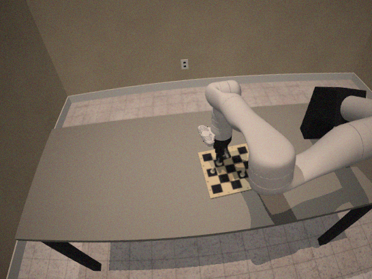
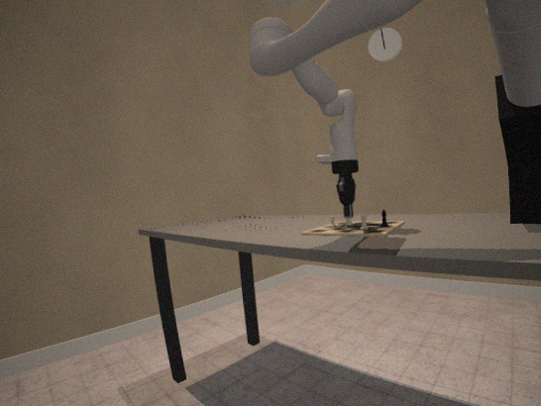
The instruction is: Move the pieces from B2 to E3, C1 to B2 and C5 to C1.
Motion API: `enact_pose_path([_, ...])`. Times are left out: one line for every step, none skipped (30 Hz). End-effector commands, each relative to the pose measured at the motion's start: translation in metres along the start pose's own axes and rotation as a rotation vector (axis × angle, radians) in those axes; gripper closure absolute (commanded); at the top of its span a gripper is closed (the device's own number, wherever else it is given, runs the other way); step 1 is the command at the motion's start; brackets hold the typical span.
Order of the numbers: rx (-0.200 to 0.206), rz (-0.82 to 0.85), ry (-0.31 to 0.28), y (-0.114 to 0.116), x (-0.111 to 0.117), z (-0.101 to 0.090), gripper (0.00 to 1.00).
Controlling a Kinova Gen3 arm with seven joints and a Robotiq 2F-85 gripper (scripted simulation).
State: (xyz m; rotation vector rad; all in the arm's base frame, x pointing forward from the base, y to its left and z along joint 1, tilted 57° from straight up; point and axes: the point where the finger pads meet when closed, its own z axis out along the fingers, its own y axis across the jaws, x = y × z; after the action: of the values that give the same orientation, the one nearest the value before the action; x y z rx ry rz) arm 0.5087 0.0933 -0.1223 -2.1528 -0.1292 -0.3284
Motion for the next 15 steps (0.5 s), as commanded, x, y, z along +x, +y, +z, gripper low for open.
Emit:
enact_pose_path([-0.001, 0.0, 0.001, 0.0, 0.0, -0.001, 1.0])
enact_pose_path([-0.001, 0.0, 0.001, 0.0, 0.0, -0.001, 1.0])
enact_pose_path([-0.001, 0.0, 0.001, 0.0, 0.0, -0.001, 1.0])
enact_pose_path([-0.001, 0.0, 0.001, 0.0, 0.0, -0.001, 1.0])
enact_pose_path([-0.001, 0.0, 0.001, 0.0, 0.0, -0.001, 1.0])
enact_pose_path([-0.001, 0.0, 0.001, 0.0, 0.0, -0.001, 1.0])
enact_pose_path([-0.001, 0.0, 0.001, 0.0, 0.0, -0.001, 1.0])
enact_pose_path([-0.001, 0.0, 0.001, 0.0, 0.0, -0.001, 1.0])
enact_pose_path([-0.001, 0.0, 0.001, 0.0, 0.0, -0.001, 1.0])
enact_pose_path([-0.001, 0.0, 0.001, 0.0, 0.0, -0.001, 1.0])
enact_pose_path([-0.001, 0.0, 0.001, 0.0, 0.0, -0.002, 1.0])
enact_pose_path([-0.001, 0.0, 0.001, 0.0, 0.0, -0.004, 1.0])
enact_pose_path([-0.001, 0.0, 0.001, 0.0, 0.0, -0.007, 1.0])
enact_pose_path([-0.001, 0.0, 0.001, 0.0, 0.0, -0.011, 1.0])
enact_pose_path([-0.001, 0.0, 0.001, 0.0, 0.0, -0.016, 1.0])
